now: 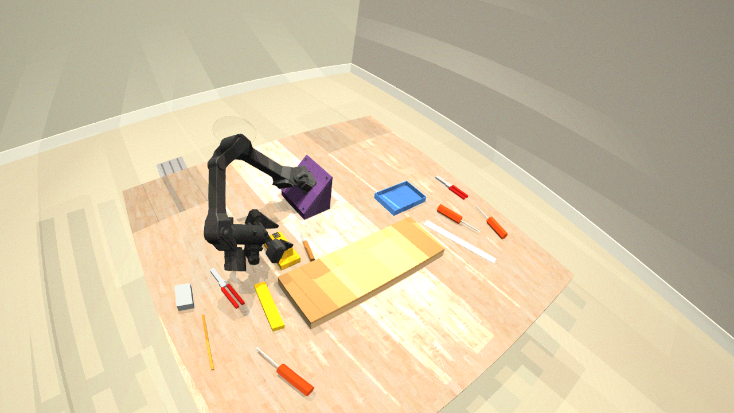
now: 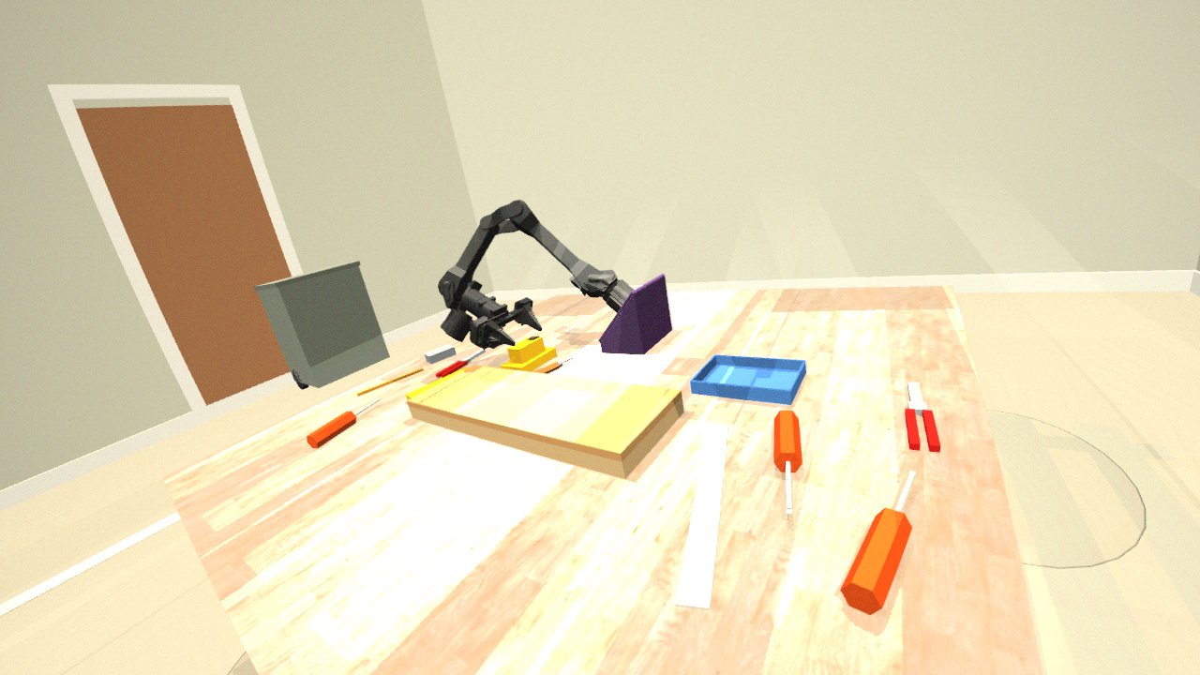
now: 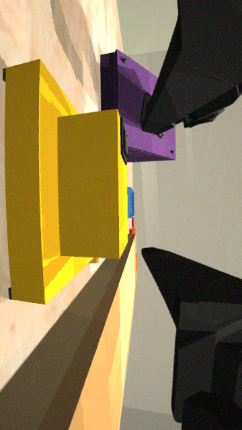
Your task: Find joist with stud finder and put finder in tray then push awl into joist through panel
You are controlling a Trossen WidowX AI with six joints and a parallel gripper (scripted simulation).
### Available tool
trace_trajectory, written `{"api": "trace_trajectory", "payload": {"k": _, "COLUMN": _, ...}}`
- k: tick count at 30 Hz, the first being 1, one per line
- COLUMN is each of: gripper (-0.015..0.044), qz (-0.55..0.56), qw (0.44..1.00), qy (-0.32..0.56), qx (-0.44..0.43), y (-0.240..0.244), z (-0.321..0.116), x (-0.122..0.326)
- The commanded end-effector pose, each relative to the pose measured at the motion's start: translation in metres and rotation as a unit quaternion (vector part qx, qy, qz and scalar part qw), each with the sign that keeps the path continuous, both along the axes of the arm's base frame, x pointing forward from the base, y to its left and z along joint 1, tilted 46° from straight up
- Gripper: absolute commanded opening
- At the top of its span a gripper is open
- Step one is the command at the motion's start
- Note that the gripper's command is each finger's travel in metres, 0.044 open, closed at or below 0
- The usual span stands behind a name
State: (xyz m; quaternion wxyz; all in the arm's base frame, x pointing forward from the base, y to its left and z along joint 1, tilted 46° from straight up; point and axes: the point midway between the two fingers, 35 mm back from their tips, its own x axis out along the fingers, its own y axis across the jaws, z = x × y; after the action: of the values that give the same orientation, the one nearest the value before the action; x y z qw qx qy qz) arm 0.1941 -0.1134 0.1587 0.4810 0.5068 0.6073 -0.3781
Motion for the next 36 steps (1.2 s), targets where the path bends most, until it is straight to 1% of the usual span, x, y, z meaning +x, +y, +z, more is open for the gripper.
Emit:
{"api": "trace_trajectory", "payload": {"k": 1, "gripper": 0.0440, "qz": 0.001, "qw": 1.000, "qy": -0.008, "qx": -0.007, "y": 0.002, "z": 0.009, "x": 0.000}}
{"api": "trace_trajectory", "payload": {"k": 8, "gripper": 0.0440, "qz": -0.022, "qw": 0.997, "qy": -0.067, "qx": -0.039, "y": 0.047, "z": 0.045, "x": -0.015}}
{"api": "trace_trajectory", "payload": {"k": 11, "gripper": 0.0440, "qz": -0.024, "qw": 0.996, "qy": -0.075, "qx": -0.041, "y": 0.053, "z": 0.048, "x": -0.018}}
{"api": "trace_trajectory", "payload": {"k": 12, "gripper": 0.0440, "qz": -0.016, "qw": 0.997, "qy": -0.067, "qx": -0.040, "y": 0.043, "z": 0.045, "x": -0.011}}
{"api": "trace_trajectory", "payload": {"k": 13, "gripper": 0.0440, "qz": -0.004, "qw": 0.997, "qy": -0.069, "qx": -0.047, "y": 0.042, "z": 0.043, "x": -0.011}}
{"api": "trace_trajectory", "payload": {"k": 15, "gripper": 0.0440, "qz": 0.084, "qw": 0.988, "qy": -0.084, "qx": -0.095, "y": 0.040, "z": 0.035, "x": -0.013}}
{"api": "trace_trajectory", "payload": {"k": 17, "gripper": 0.0440, "qz": 0.216, "qw": 0.957, "qy": -0.098, "qx": -0.169, "y": 0.037, "z": 0.024, "x": -0.013}}
{"api": "trace_trajectory", "payload": {"k": 20, "gripper": 0.0440, "qz": 0.394, "qw": 0.873, "qy": -0.099, "qx": -0.271, "y": 0.030, "z": 0.012, "x": -0.011}}
{"api": "trace_trajectory", "payload": {"k": 24, "gripper": 0.0440, "qz": 0.581, "qw": 0.713, "qy": -0.064, "qx": -0.389, "y": 0.024, "z": 0.004, "x": -0.007}}
{"api": "trace_trajectory", "payload": {"k": 26, "gripper": 0.0440, "qz": 0.649, "qw": 0.622, "qy": -0.031, "qx": -0.437, "y": 0.023, "z": 0.002, "x": -0.005}}
{"api": "trace_trajectory", "payload": {"k": 27, "gripper": 0.0440, "qz": 0.671, "qw": 0.585, "qy": -0.016, "qx": -0.455, "y": 0.023, "z": 0.002, "x": -0.004}}
{"api": "trace_trajectory", "payload": {"k": 28, "gripper": 0.0440, "qz": 0.684, "qw": 0.562, "qy": -0.006, "qx": -0.465, "y": 0.022, "z": 0.002, "x": -0.004}}
{"api": "trace_trajectory", "payload": {"k": 29, "gripper": 0.0440, "qz": 0.688, "qw": 0.555, "qy": -0.002, "qx": -0.468, "y": 0.022, "z": 0.002, "x": -0.004}}
{"api": "trace_trajectory", "payload": {"k": 36, "gripper": 0.0440, "qz": 0.688, "qw": 0.555, "qy": -0.002, "qx": -0.468, "y": 0.022, "z": 0.002, "x": -0.004}}
